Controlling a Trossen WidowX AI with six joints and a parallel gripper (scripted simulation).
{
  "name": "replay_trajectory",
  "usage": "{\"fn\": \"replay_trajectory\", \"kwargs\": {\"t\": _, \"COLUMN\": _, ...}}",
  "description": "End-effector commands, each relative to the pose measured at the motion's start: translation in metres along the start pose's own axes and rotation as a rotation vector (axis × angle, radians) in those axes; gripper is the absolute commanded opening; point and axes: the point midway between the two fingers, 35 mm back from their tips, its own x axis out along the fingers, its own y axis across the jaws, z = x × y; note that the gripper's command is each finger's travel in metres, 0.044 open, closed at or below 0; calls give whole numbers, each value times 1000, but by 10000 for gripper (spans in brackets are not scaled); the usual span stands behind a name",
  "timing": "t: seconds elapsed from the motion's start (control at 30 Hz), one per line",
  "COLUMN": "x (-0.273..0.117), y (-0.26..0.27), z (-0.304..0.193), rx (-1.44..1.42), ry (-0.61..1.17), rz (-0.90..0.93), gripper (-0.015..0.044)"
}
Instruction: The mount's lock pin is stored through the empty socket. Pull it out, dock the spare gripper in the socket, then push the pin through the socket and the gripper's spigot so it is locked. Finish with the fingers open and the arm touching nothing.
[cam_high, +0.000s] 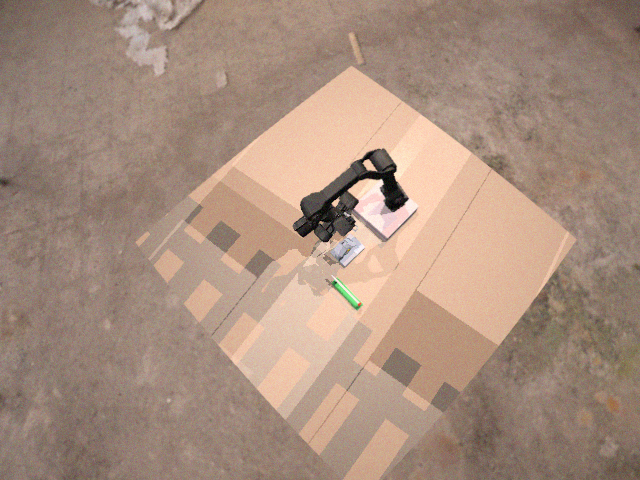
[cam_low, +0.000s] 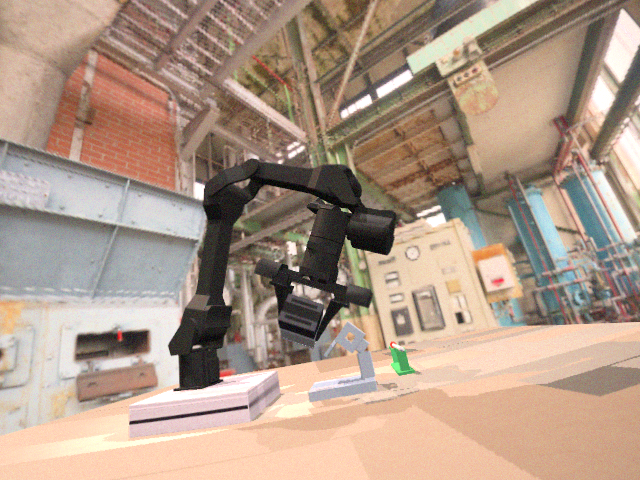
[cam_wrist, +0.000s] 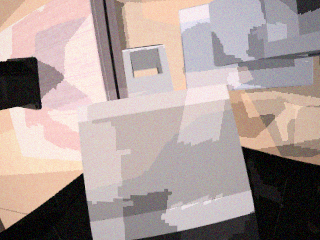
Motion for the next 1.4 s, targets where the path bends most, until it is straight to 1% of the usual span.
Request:
{"fn": "replay_trajectory", "kwargs": {"t": 0.0, "x": 1, "y": 6, "z": 6, "rx": 41, "ry": 71, "rz": 23, "gripper": 0}}
{"fn": "replay_trajectory", "kwargs": {"t": 0.37, "x": 7, "y": 15, "z": 19, "rx": 142, "ry": 257, "rz": 57, "gripper": 0}}
{"fn": "replay_trajectory", "kwargs": {"t": 0.7, "x": 10, "y": 23, "z": 28, "rx": 227, "ry": 434, "rz": 38, "gripper": 0}}
{"fn": "replay_trajectory", "kwargs": {"t": 1.03, "x": 11, "y": 29, "z": 36, "rx": 304, "ry": 608, "rz": -31, "gripper": 0}}
{"fn": "replay_trajectory", "kwargs": {"t": 1.37, "x": 9, "y": 34, "z": 43, "rx": 370, "ry": 768, "rz": -148, "gripper": 0}}
